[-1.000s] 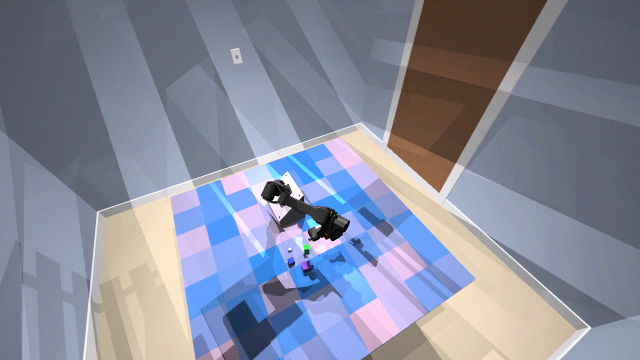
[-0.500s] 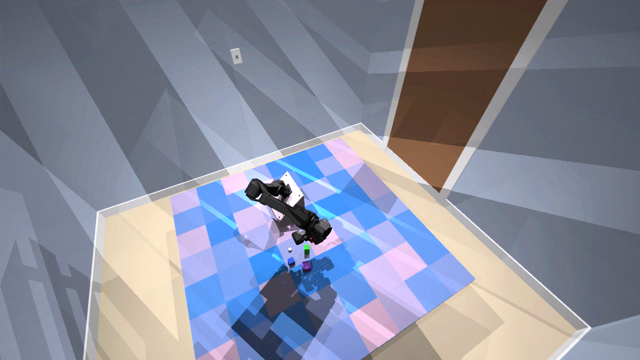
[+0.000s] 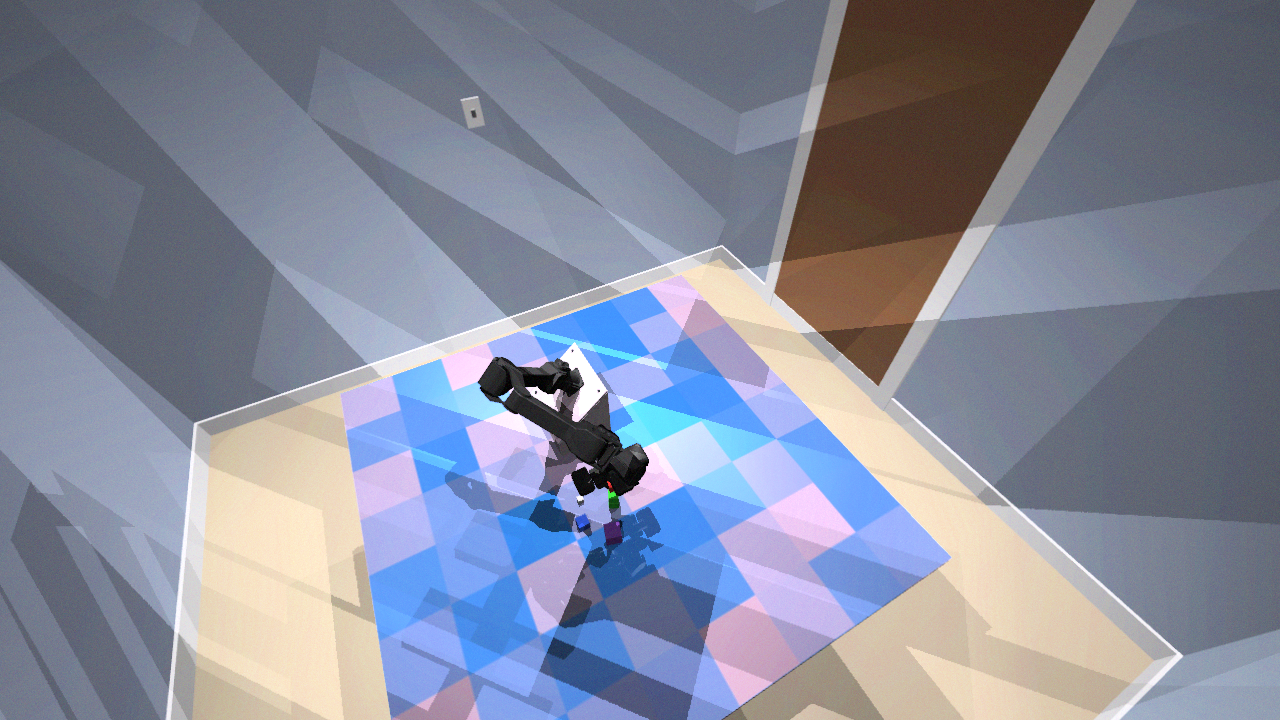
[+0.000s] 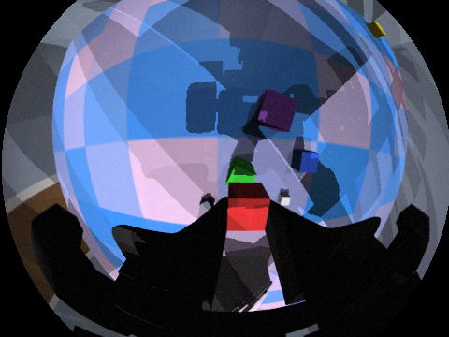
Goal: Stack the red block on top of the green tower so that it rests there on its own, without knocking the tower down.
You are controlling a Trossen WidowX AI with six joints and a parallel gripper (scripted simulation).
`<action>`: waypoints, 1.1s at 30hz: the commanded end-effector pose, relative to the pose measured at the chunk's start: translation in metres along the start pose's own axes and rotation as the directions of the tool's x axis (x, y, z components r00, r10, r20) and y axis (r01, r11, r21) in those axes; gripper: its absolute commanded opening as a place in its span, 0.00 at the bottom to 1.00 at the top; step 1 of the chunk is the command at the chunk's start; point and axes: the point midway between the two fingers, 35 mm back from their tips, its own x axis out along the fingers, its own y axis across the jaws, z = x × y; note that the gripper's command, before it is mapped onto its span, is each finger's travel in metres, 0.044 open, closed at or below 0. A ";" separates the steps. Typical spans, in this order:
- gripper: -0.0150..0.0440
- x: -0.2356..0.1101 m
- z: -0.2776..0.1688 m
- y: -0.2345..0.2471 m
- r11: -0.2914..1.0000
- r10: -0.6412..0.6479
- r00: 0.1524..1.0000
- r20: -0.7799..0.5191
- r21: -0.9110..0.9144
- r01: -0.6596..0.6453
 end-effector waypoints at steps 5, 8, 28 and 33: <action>0.25 0.020 -0.002 0.000 1.000 -0.006 1.000 -0.006 -0.011 0.006; 0.25 0.033 -0.002 0.000 1.000 -0.006 1.000 -0.006 -0.011 0.006; 0.25 0.041 -0.002 0.000 1.000 -0.007 1.000 -0.006 -0.011 0.007; 0.25 0.042 -0.002 0.000 1.000 -0.007 1.000 -0.006 -0.011 0.007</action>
